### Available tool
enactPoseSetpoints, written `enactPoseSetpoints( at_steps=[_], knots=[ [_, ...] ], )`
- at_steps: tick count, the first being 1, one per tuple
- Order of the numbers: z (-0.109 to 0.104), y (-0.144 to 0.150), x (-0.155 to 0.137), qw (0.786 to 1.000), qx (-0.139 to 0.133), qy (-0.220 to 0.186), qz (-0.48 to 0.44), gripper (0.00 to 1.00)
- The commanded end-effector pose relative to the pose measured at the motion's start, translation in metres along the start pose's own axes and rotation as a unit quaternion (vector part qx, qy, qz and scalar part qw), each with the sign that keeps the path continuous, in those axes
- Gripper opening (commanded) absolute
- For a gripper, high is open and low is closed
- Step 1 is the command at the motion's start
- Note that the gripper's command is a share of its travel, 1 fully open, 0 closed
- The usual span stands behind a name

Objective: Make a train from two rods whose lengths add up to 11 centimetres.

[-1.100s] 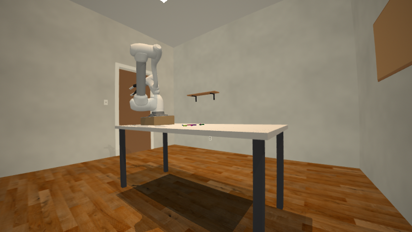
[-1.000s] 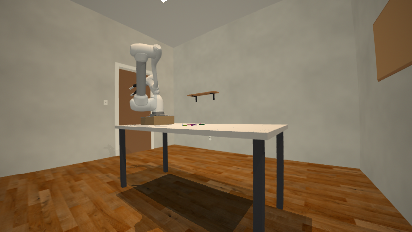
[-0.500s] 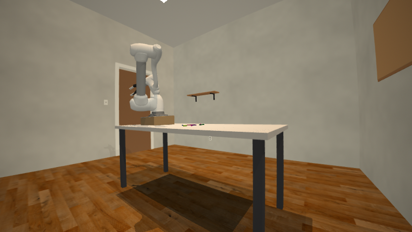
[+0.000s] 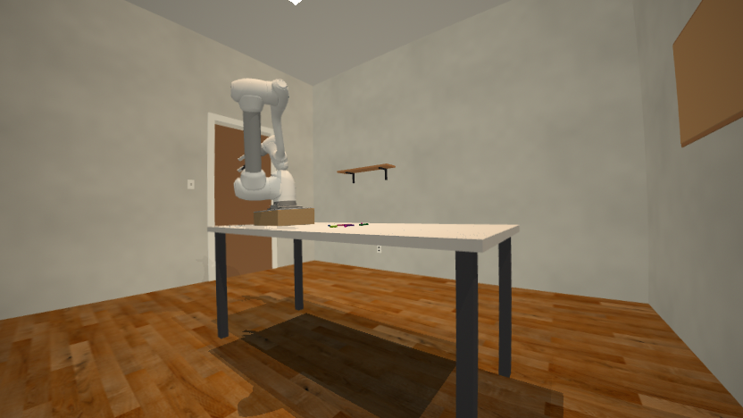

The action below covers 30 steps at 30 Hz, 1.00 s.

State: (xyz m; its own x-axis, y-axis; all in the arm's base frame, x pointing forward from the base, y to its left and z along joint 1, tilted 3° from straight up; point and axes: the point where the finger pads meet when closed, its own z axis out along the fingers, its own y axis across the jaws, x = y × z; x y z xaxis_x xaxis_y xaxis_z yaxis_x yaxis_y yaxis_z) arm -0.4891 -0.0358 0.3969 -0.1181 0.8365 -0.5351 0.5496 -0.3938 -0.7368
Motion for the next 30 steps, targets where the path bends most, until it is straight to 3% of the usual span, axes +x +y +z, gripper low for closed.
enactPoseSetpoints(
  at_steps=[1,8,16,18,19,30],
  knots=[
    [-0.002,-0.012,0.01,1.0,0.012,0.01,0.015,1.0],
    [-0.023,-0.075,0.07,0.989,0.088,0.063,0.103,1.0],
    [-0.061,-0.132,0.136,0.96,0.17,0.111,0.191,1.0],
    [-0.061,-0.132,0.136,0.96,0.17,0.111,0.191,1.0],
    [-0.074,-0.147,0.155,0.949,0.195,0.124,0.216,1.0],
    [-0.151,-0.202,0.243,0.879,0.307,0.172,0.322,1.0]
  ],
)
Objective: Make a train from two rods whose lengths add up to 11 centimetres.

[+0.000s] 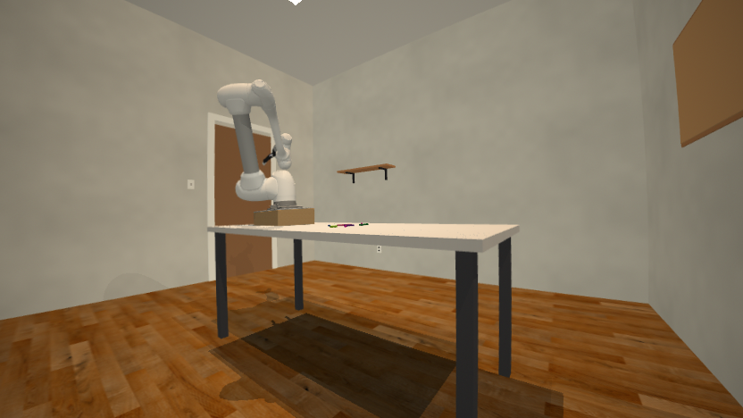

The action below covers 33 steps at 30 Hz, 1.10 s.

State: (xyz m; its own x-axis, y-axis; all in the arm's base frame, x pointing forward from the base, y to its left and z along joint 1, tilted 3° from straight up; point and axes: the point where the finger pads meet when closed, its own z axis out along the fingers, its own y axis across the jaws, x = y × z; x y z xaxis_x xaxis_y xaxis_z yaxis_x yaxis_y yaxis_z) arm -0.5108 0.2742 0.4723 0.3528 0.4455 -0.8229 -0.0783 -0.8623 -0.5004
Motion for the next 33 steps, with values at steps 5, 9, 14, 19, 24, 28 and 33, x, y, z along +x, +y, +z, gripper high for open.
enactPoseSetpoints(
  at_steps=[5,9,14,19,24,28,33],
  knots=[
    [-0.005,-0.063,0.025,0.996,0.062,0.024,0.063,1.0],
    [-0.017,-0.118,0.051,0.985,0.119,0.041,0.119,1.0],
    [-0.036,-0.169,0.078,0.968,0.175,0.054,0.173,1.0],
    [-0.059,-0.216,0.106,0.945,0.231,0.063,0.225,1.0],
    [-0.083,-0.255,0.132,0.92,0.278,0.069,0.268,1.0],
    [-0.108,-0.286,0.155,0.894,0.319,0.072,0.305,1.0],
    [-0.144,-0.324,0.185,0.856,0.372,0.072,0.35,1.0]
  ],
)
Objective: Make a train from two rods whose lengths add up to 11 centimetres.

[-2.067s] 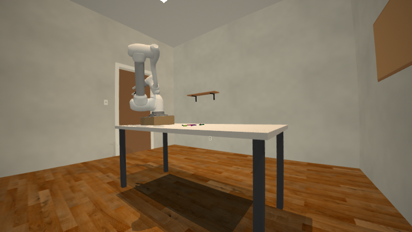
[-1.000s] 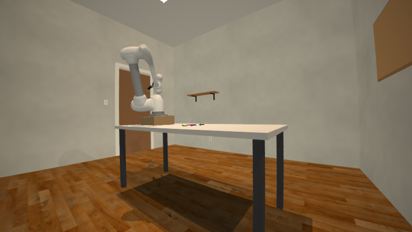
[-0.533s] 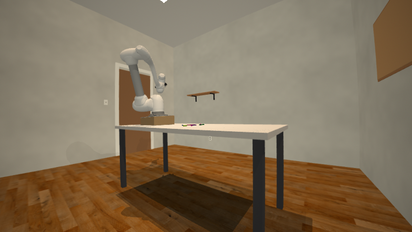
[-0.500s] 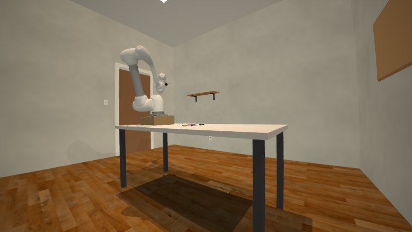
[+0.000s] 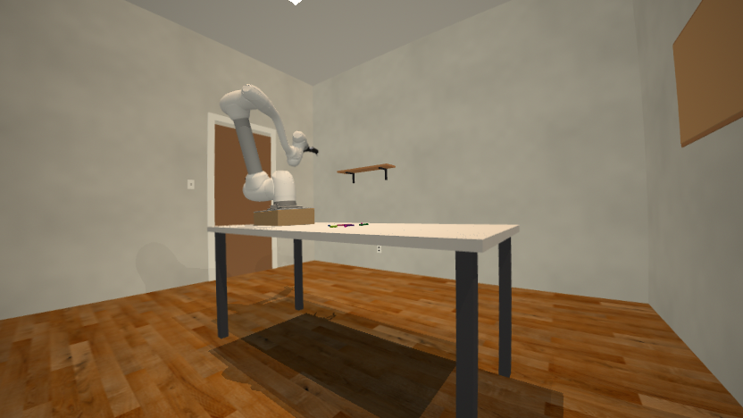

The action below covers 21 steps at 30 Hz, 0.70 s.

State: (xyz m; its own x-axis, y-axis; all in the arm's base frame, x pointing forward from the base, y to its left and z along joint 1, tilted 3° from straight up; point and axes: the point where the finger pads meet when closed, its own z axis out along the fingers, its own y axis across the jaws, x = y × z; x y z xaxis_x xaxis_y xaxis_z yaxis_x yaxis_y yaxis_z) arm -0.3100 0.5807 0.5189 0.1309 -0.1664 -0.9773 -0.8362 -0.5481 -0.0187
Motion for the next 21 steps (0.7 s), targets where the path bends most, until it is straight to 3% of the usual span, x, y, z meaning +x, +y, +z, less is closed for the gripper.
enactPoseSetpoints(
  at_steps=[1,4,6,7,14,21],
  knots=[
    [0.004,-0.044,-0.003,0.998,0.04,0.002,0.04,1.0],
    [0.003,-0.08,-0.003,0.995,0.074,0.001,0.074,1.0],
    [0.003,-0.08,-0.003,0.995,0.074,0.001,0.074,1.0],
    [0.0,-0.113,-0.003,0.989,0.104,-0.001,0.105,1.0],
    [-0.012,-0.189,0.001,0.969,0.175,-0.009,0.176,1.0],
    [-0.035,-0.269,0.009,0.935,0.248,-0.023,0.251,1.0]
  ],
)
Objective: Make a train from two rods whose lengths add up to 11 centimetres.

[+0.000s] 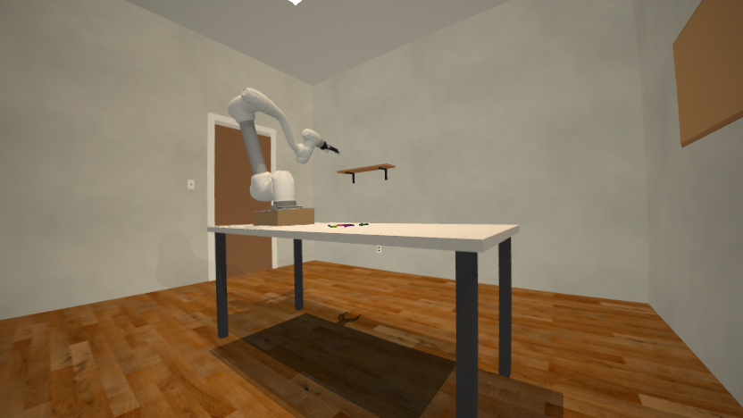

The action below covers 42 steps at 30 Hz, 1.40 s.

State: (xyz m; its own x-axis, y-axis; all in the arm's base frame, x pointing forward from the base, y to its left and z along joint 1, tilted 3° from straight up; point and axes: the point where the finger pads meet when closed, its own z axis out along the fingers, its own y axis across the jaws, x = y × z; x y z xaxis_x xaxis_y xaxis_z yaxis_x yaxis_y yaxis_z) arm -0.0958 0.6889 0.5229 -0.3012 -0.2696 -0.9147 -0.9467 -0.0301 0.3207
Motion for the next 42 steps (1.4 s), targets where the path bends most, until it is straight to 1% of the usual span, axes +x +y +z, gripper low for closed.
enactPoseSetpoints(
  at_steps=[1,2,3,5,10,17,19,20,22,26,30,34,36,37,39,42],
  knots=[
    [0.006,-0.029,-0.011,0.999,0.028,-0.005,0.03,1.0],
    [0.006,-0.029,-0.011,0.999,0.028,-0.005,0.03,1.0],
    [0.009,-0.06,-0.021,0.996,0.057,-0.012,0.062,1.0],
    [0.009,-0.076,-0.026,0.994,0.072,-0.016,0.079,1.0],
    [0.009,-0.134,-0.042,0.982,0.124,-0.032,0.138,1.0],
    [-0.001,-0.215,-0.06,0.954,0.193,-0.058,0.22,1.0],
    [-0.001,-0.215,-0.06,0.954,0.193,-0.058,0.22,1.0],
    [-0.007,-0.247,-0.066,0.94,0.219,-0.07,0.252,1.0],
    [-0.011,-0.263,-0.068,0.932,0.232,-0.076,0.268,1.0],
    [-0.024,-0.308,-0.074,0.906,0.269,-0.095,0.315,1.0],
    [-0.041,-0.353,-0.078,0.875,0.303,-0.115,0.359,1.0],
    [-0.06,-0.396,-0.081,0.84,0.336,-0.137,0.403,1.0],
    [-0.06,-0.396,-0.081,0.84,0.336,-0.137,0.403,1.0],
    [-0.074,-0.425,-0.081,0.814,0.357,-0.153,0.432,1.0],
    [-0.082,-0.44,-0.081,0.8,0.367,-0.161,0.447,1.0],
    [-0.101,-0.47,-0.08,0.767,0.389,-0.179,0.478,1.0]
  ],
)
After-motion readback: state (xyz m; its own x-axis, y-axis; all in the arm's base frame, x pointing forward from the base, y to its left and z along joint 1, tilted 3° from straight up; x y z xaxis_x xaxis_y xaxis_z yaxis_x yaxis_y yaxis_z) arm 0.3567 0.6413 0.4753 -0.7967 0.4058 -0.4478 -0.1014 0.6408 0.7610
